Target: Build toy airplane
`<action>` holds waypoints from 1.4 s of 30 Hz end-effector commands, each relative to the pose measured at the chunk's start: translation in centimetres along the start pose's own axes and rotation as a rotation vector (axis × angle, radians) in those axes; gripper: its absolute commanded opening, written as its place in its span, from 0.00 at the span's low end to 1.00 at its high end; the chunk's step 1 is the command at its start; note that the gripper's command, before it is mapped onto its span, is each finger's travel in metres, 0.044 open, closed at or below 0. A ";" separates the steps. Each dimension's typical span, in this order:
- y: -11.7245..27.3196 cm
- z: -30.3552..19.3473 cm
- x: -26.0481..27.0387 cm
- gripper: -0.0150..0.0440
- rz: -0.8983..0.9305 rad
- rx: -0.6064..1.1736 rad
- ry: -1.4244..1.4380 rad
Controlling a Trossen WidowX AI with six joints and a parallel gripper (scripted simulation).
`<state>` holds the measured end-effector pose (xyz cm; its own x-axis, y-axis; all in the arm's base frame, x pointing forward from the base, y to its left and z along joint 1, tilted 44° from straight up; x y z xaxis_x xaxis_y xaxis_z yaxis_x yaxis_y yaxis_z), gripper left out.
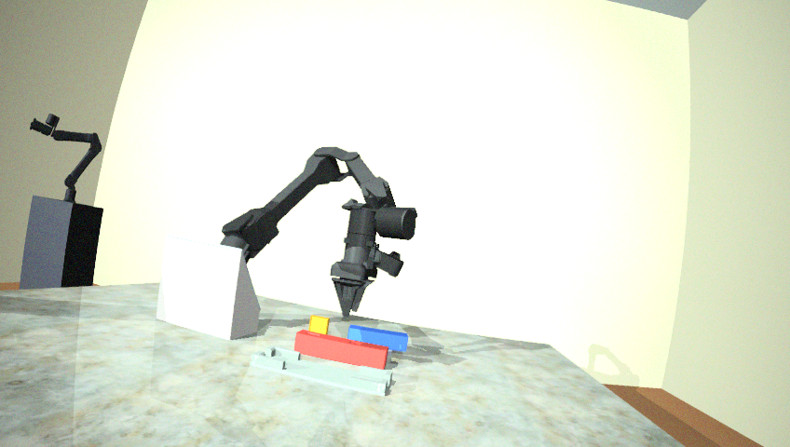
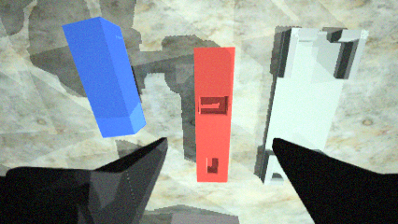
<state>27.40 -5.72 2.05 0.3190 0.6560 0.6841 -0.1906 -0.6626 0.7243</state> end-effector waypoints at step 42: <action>-8.8 -0.9 0.2 1.00 0.011 0.019 -0.010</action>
<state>28.51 0.12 -3.77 0.3180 0.6515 0.6887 -0.1792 -0.6721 0.7185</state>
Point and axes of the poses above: the point midway between the two fingers, 35 mm back from their tips, its own y axis back along the fingers, its own x axis across the jaws, z = x × y, the point moved 2 cm from there along y, back along the fingers, and after that the axes turned 12 degrees about -y, right-handed, at the moved point
